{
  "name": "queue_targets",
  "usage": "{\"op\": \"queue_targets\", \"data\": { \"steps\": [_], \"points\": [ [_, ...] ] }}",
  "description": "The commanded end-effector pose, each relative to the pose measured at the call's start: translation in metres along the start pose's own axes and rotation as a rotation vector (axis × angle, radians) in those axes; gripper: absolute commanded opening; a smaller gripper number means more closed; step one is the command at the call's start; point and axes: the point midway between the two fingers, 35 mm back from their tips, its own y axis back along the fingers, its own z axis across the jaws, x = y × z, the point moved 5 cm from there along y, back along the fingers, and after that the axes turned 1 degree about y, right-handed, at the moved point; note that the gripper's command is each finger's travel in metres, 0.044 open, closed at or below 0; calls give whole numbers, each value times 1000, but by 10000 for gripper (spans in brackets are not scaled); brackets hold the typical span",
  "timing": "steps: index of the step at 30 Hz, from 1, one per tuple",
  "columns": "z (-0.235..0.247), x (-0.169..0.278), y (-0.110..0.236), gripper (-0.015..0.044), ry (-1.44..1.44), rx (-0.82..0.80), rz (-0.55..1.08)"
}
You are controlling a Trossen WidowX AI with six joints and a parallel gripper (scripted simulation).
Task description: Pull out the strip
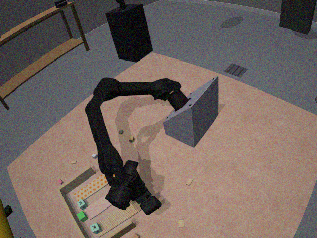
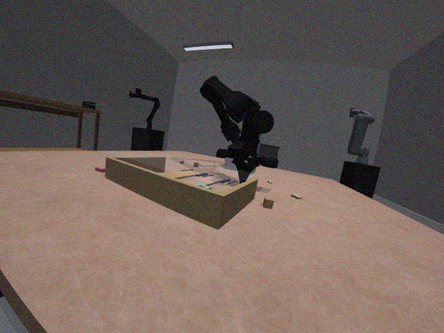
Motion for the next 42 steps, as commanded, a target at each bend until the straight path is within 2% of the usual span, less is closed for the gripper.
{"op": "queue_targets", "data": {
  "steps": [1,42],
  "points": [
    [-1,0,-3,0,2,3,2],
    [0,0,-6,0,2,4,2]
  ]
}}
